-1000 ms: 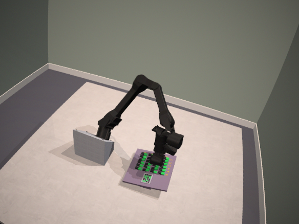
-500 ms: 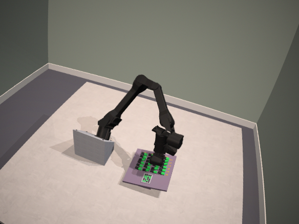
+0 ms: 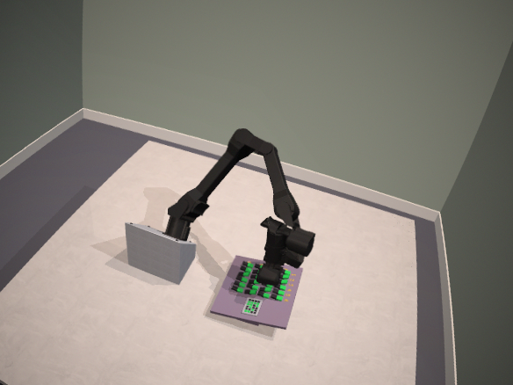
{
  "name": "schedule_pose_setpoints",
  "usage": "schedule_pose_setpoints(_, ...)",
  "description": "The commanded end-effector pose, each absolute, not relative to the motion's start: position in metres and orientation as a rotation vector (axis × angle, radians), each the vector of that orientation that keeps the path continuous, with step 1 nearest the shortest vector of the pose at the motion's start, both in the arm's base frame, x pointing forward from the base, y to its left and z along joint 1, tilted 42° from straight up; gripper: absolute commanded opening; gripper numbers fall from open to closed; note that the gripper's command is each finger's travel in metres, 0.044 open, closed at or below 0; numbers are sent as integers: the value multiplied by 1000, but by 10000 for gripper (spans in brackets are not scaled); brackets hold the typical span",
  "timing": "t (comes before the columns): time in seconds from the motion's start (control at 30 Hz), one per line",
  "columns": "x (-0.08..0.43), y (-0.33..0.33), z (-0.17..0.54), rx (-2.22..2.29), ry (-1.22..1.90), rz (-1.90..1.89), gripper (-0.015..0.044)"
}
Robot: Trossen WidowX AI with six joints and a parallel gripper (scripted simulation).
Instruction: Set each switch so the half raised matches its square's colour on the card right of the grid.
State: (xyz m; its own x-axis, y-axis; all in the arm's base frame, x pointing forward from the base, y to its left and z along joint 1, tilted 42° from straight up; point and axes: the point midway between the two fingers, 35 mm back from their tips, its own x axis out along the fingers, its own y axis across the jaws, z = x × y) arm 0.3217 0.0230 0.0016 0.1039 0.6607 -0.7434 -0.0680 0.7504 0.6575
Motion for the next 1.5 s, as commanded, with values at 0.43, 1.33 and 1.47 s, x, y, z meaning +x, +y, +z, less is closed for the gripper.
schedule_pose_setpoints(0.43,312,-19,48,546,1352,565,0)
schedule_pose_setpoints(1.33,216,25,23,556,1333,556,0)
schedule_pose_setpoints(1.47,216,26,22,556,1333,556,0)
